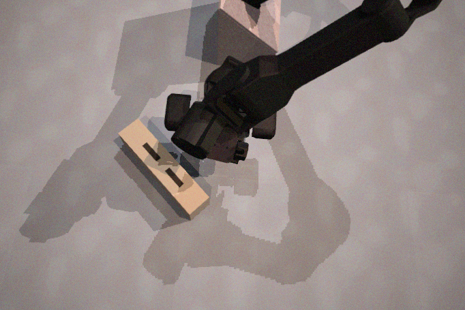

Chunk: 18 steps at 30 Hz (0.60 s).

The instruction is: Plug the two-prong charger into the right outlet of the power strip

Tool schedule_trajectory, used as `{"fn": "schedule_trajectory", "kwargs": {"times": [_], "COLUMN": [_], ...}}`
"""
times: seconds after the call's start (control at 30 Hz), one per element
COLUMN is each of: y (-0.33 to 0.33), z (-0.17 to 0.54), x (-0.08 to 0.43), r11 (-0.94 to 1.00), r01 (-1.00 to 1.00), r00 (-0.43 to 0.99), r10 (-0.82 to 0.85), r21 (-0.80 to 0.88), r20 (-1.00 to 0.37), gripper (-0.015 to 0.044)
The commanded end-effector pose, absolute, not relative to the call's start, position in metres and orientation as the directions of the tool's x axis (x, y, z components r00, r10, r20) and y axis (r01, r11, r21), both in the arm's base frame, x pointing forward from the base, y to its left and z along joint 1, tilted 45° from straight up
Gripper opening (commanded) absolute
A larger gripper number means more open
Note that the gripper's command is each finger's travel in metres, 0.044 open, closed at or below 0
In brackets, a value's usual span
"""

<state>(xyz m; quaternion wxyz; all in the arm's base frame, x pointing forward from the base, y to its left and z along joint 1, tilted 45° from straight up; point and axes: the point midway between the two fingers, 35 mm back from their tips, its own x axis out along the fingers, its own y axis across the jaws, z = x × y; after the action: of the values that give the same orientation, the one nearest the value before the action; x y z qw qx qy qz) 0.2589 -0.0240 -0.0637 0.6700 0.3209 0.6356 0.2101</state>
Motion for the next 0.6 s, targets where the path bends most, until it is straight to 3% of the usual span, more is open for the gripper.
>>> {"fn": "schedule_trajectory", "kwargs": {"times": [0.0,0.57], "y": [-0.024,-0.026], "z": [-0.069,-0.087], "x": [0.254,0.241], "r11": [0.685,0.574], "r01": [0.196,0.484], "r00": [0.102,0.104], "r10": [0.697,0.712], "r21": [0.702,0.661], "r20": [-0.709,-0.695], "gripper": [0.0000,0.0000]}}
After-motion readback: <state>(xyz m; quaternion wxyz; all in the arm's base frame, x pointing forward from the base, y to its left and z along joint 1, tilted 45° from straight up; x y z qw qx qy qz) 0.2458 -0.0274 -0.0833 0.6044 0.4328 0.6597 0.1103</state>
